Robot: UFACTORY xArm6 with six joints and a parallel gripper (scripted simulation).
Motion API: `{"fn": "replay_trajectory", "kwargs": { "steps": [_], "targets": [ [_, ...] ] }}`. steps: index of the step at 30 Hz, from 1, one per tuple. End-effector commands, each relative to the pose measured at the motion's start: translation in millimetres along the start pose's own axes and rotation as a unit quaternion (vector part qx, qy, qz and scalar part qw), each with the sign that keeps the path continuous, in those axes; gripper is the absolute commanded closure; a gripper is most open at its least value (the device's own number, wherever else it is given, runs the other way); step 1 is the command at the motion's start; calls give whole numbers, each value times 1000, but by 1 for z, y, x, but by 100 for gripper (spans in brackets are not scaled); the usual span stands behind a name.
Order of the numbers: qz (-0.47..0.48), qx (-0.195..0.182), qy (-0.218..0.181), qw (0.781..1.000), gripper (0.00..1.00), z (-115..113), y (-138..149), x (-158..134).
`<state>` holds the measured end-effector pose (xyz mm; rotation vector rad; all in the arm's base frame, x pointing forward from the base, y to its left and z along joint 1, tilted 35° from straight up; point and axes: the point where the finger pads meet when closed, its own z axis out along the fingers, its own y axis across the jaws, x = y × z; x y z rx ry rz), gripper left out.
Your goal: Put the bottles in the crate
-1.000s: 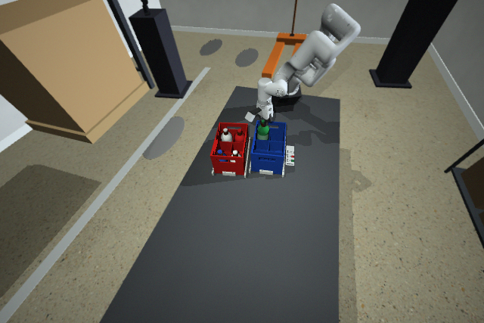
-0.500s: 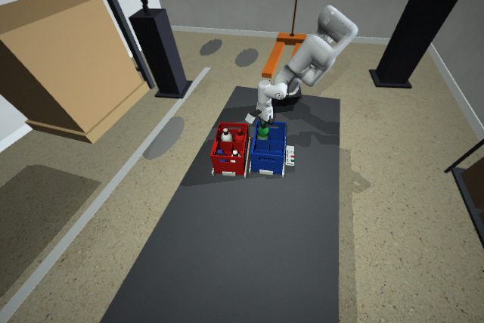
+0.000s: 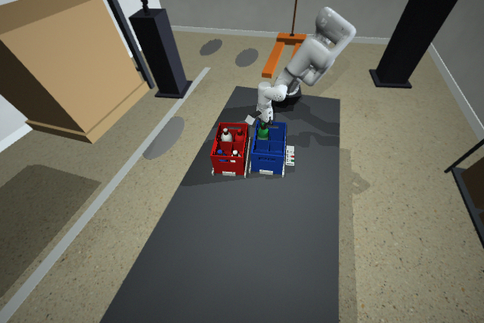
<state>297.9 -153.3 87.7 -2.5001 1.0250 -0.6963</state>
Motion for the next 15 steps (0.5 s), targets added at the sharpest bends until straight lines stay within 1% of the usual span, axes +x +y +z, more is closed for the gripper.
{"fn": "replay_trajectory", "kwargs": {
  "steps": [1, 15],
  "targets": [
    [0, 0, 1, 1000, 100, 2, 0, 1],
    [0, 0, 1, 1000, 100, 8, 0, 1]
  ]
}}
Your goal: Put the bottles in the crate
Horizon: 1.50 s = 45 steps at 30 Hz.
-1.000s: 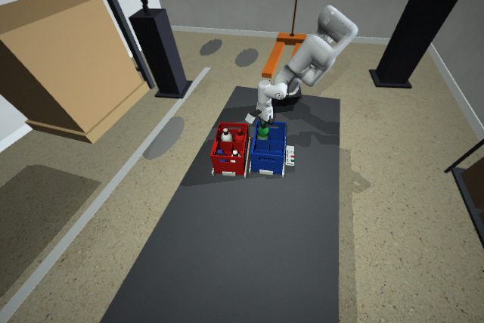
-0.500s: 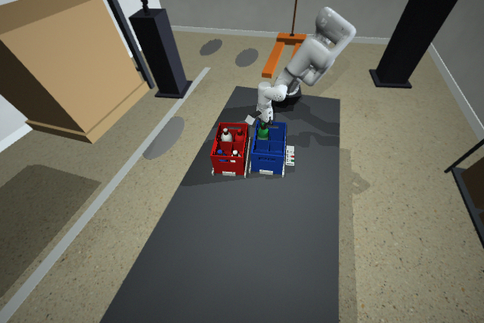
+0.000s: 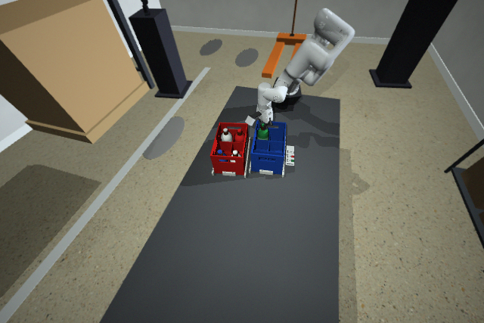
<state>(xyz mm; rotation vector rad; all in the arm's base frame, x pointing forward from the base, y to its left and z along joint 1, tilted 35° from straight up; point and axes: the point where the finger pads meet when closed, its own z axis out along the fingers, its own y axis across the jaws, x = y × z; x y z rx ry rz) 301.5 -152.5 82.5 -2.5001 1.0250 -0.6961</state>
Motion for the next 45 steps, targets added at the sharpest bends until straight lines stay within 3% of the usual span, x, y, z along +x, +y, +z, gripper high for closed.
{"fn": "replay_trajectory", "kwargs": {
  "steps": [1, 45],
  "targets": [
    [0, 0, 1, 1000, 100, 2, 0, 1],
    [0, 0, 1, 1000, 100, 21, 0, 1]
  ]
}}
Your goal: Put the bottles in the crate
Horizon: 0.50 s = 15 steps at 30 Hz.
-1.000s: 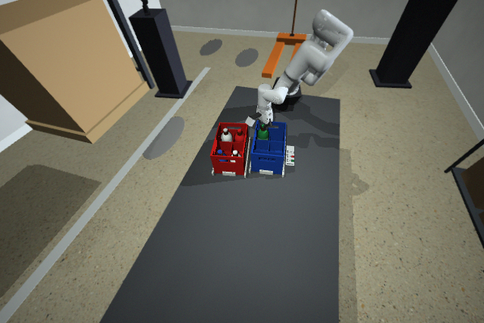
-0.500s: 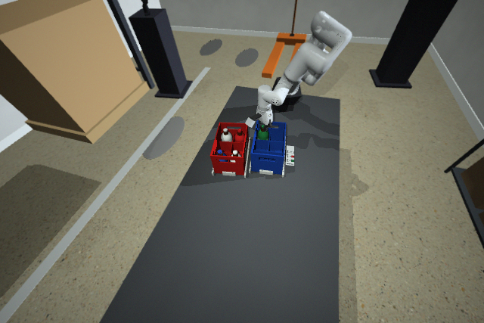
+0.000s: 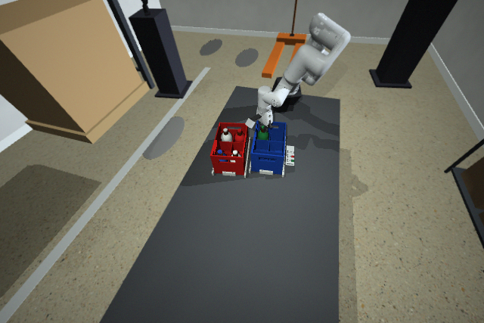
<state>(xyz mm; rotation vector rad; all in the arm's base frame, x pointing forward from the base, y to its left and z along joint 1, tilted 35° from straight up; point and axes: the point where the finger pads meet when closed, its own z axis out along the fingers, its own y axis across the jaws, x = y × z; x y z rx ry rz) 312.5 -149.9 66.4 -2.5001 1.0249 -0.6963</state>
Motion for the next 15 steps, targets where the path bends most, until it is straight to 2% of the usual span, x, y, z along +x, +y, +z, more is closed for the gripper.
{"fn": "replay_trajectory", "kwargs": {
  "steps": [1, 13, 14, 15],
  "targets": [
    [0, 0, 1, 1000, 100, 2, 0, 1],
    [0, 0, 1, 1000, 100, 2, 0, 1],
    [0, 0, 1, 1000, 35, 5, 0, 1],
    [0, 0, 1, 1000, 35, 5, 0, 1]
  ]
}}
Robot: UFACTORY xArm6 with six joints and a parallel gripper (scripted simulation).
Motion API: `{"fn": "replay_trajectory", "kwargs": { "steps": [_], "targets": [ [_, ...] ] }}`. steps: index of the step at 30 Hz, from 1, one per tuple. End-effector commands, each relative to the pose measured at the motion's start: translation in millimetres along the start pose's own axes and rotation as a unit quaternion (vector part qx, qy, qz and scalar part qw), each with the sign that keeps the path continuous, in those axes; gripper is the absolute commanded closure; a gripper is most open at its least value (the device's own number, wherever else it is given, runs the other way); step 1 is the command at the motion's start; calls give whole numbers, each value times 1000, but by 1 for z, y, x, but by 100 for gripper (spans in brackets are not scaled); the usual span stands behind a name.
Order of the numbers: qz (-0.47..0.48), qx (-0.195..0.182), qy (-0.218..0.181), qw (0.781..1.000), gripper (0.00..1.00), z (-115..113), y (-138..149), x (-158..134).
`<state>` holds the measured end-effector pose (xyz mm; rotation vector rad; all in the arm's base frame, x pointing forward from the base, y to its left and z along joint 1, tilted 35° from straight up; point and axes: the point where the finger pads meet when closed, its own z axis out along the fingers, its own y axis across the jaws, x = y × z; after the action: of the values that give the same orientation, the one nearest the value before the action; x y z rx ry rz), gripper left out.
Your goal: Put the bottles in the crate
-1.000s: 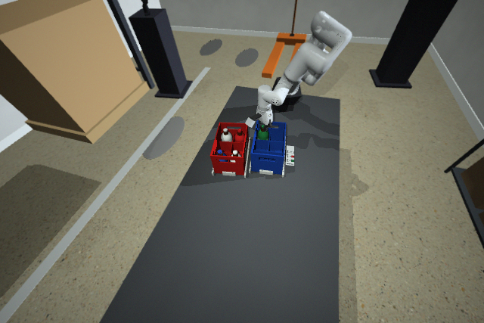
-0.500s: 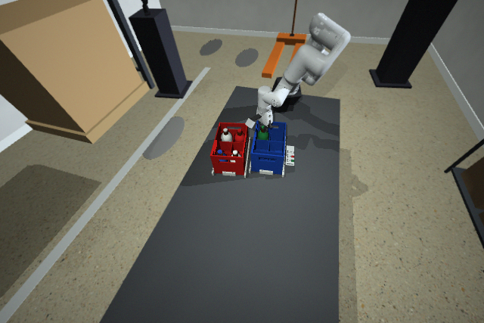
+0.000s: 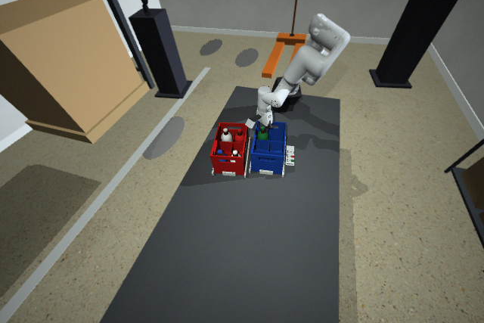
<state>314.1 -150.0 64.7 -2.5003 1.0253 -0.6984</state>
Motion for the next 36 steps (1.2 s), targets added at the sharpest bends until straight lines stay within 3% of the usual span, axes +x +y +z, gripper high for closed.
{"fn": "replay_trajectory", "kwargs": {
  "steps": [1, 28, 36],
  "targets": [
    [0, 0, 0, 1000, 35, 3, 0, 0],
    [0, 0, 0, 1000, 35, 3, 0, 0],
    [0, 0, 0, 1000, 35, -13, 0, 0]
  ]
}}
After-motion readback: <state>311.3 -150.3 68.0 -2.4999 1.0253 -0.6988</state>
